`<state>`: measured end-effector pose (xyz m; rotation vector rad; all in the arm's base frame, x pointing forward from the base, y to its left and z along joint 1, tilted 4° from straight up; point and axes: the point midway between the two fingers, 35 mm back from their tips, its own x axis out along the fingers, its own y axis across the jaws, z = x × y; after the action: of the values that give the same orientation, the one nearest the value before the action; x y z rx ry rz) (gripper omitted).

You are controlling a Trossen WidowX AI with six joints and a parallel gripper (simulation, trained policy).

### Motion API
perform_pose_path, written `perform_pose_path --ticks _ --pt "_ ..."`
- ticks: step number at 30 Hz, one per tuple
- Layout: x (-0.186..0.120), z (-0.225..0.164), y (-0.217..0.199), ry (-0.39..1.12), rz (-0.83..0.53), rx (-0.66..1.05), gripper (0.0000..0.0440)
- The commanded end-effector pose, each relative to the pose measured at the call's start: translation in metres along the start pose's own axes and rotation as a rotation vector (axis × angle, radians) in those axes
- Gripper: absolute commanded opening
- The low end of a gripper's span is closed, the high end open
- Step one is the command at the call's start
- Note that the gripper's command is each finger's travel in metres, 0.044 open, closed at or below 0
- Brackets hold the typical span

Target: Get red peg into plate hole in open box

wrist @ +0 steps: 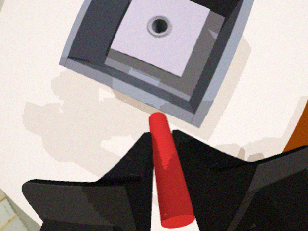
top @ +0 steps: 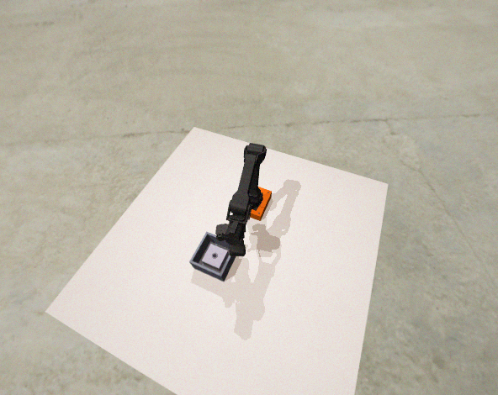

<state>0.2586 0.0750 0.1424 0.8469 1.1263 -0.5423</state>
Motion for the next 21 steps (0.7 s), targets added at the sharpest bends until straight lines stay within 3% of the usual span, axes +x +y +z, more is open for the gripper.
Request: perform_pose_path --ticks 1,21 --pt "0.003 0.018 0.001 -0.026 -0.004 0.020 0.0000" --pt "0.033 0.072 -0.001 -0.053 -0.034 0.117 0.0011"
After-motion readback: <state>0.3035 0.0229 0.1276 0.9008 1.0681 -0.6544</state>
